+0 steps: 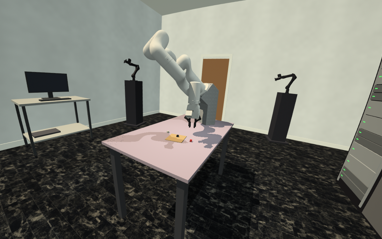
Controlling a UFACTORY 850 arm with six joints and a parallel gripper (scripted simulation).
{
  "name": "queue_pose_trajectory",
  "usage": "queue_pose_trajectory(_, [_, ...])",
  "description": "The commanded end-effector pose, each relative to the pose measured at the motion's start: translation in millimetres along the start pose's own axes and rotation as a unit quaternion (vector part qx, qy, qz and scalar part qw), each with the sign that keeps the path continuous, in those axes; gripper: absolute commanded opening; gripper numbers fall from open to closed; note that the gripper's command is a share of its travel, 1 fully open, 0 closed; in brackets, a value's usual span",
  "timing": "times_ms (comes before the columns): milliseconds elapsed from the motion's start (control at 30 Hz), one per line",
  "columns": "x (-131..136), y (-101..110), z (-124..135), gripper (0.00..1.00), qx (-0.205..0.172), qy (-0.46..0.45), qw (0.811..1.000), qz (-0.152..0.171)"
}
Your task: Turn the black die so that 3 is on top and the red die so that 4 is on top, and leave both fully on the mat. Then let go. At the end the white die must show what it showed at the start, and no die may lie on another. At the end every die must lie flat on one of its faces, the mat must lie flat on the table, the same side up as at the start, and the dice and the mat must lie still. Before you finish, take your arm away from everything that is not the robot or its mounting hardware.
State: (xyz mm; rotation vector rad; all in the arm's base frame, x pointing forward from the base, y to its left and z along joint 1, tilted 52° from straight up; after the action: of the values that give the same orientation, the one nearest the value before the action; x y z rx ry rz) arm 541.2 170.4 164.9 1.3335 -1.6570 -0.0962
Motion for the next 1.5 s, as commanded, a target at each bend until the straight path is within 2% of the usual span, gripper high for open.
queue_pose_trajectory(0, [0.5, -0.7, -10.3, 0.31, -0.046, 0.007, 0.999, 0.011])
queue_pose_trajectory(100, [0.3, -0.4, -11.4, 0.31, -0.050, 0.007, 0.999, 0.010])
queue_pose_trajectory(133, [0.3, -0.4, -11.4, 1.00, -0.050, 0.007, 0.999, 0.010])
queue_pose_trajectory(633, [0.3, -0.6, -11.3, 1.00, -0.050, 0.013, 0.999, 0.010])
queue_pose_trajectory(900, [0.4, -3.1, -10.2, 1.00, -0.050, 0.091, 0.995, 0.006])
queue_pose_trajectory(1033, [0.5, -5.6, -9.2, 1.00, -0.051, 0.168, 0.985, 0.003])
queue_pose_trajectory(1133, [0.5, -5.9, -9.0, 1.00, -0.051, 0.176, 0.983, 0.002])
queue_pose_trajectory(1200, [0.6, -7.6, -8.3, 1.00, -0.051, 0.229, 0.972, -0.001])
queue_pose_trajectory(1467, [0.8, -11.7, -6.5, 1.00, -0.050, 0.352, 0.935, -0.007])
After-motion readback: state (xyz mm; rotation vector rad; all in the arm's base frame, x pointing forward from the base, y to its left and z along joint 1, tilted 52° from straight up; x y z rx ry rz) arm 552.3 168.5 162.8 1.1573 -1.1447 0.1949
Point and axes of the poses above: the point where the finger pads meet when closed, its own y axis back along the fingers, its own x axis across the jaws, z = x × y, the point moved 8 cm from there along y, back along the fingers, and after that the axes turned 1 degree about y, right-handed, at the moved point
